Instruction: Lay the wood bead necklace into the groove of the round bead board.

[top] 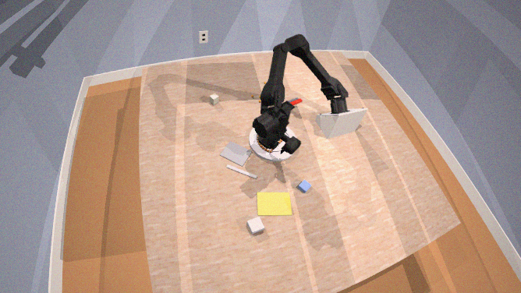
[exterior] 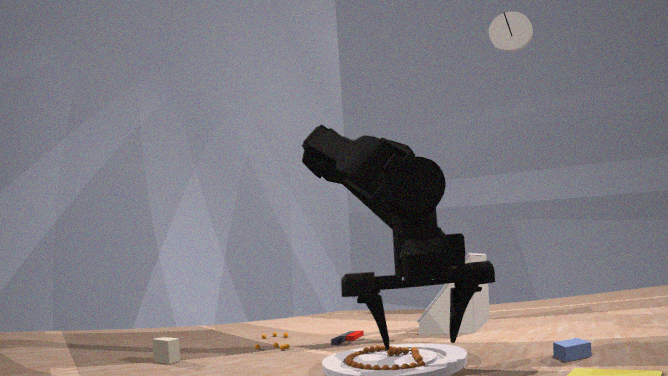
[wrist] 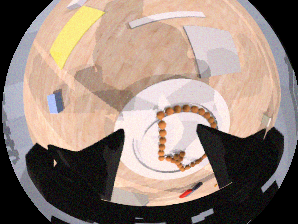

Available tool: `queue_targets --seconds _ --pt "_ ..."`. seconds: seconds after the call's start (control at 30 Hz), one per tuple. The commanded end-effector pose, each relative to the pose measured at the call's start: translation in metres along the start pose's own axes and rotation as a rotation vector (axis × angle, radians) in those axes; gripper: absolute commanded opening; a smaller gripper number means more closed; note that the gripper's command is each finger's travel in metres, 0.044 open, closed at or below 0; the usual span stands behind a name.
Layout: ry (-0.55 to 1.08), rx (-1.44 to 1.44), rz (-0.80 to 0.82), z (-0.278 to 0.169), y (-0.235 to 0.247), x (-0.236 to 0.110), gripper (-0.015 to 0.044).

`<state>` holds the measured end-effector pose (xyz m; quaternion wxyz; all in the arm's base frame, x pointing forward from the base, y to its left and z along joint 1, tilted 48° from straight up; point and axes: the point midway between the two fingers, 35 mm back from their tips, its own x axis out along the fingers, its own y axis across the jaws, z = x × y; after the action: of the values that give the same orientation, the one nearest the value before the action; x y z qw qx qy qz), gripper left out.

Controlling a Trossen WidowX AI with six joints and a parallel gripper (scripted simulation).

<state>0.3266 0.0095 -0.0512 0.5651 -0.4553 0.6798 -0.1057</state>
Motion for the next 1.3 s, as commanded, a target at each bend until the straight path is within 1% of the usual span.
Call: queue_targets --seconds 0.0,0.13,0.17,0.33,0.37,0.4,0.5,1.1,1.27 --pt "-0.014 -0.103 -0.001 -0.004 -0.002 -0.018 0.023" --pt "-0.014 -0.103 -0.001 -0.004 -0.002 -0.018 0.0125" --pt "-0.014 -0.103 -0.001 -0.004 -0.002 -0.017 0.012" --pt "-0.014 -0.103 -0.001 -0.004 -0.002 -0.002 0.012" --pt "-0.014 -0.103 -0.001 -0.004 -0.002 -0.002 0.012" --pt "-0.026 -0.092 -0.001 0.0 -0.003 -0.01 0.012" --pt "-0.025 -0.092 -0.001 0.0 -0.003 -0.008 0.012" --pt "-0.014 -0.102 -0.002 -0.003 -0.002 0.02 0.012" --pt "-0.013 -0.103 -0.002 -0.003 -0.002 0.022 0.012"
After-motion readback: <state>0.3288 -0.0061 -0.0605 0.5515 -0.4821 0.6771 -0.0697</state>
